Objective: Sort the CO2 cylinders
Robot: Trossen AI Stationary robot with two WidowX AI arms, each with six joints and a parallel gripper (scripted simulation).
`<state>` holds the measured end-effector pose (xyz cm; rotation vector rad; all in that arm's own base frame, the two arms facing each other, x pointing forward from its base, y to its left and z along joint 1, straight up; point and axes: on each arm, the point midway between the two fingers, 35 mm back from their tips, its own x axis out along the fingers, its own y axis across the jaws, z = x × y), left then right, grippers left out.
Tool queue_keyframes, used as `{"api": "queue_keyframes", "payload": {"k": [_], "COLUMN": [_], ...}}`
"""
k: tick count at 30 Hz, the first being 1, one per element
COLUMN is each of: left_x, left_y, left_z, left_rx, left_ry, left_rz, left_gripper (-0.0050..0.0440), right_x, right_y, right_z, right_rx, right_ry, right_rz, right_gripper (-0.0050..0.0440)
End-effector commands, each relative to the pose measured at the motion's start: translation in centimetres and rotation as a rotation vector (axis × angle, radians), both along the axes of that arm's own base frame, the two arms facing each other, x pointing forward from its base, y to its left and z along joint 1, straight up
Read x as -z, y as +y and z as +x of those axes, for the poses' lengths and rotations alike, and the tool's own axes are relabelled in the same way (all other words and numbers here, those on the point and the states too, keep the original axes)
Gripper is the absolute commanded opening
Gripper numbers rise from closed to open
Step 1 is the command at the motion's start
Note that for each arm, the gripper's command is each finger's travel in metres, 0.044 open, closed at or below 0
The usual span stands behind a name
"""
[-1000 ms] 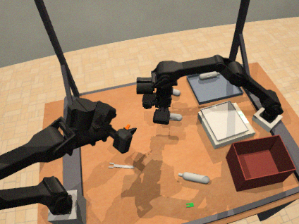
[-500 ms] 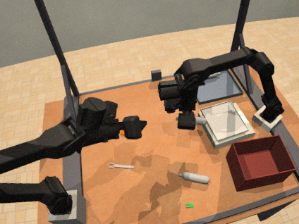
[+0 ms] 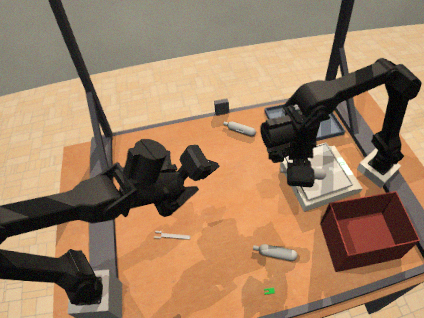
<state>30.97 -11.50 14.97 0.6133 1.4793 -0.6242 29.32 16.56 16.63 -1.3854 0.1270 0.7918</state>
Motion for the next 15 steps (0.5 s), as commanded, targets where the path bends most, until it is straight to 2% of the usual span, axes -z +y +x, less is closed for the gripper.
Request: {"api": "queue_keyframes", "payload": {"k": [1,8,10,15], "left_x": [-1.8,-1.8,-1.8,-1.6], "left_y": [2.1,4.0,4.0,5.2], "left_z": [-1.8,-4.0,-4.0,-5.5], "left_rx": [0.003,0.003,0.003,0.003], "left_ry": [-0.048,-0.042,-0.042,-0.037], "left_rz": [-0.018,-0.014,-0.014,-0.012], "left_gripper": [-0.0050,-0.0050,-0.0050,-0.0050], "right_x": [-0.7,-0.1,-0.1,0.4], "right_y": [-0.2,-0.7,-0.7,-1.1], "right_z": [1.6,3.1,3.1,4.4], "right_rx": [-0.088,-0.211,-0.211,-0.318], "right_ry": [-0.121,-0.249,-0.249,-0.350], "right_rz": [-0.154,-0.395,-0.395,-0.604], "right_gripper": [0.0440,0.0440,0.0440,0.0440]}}
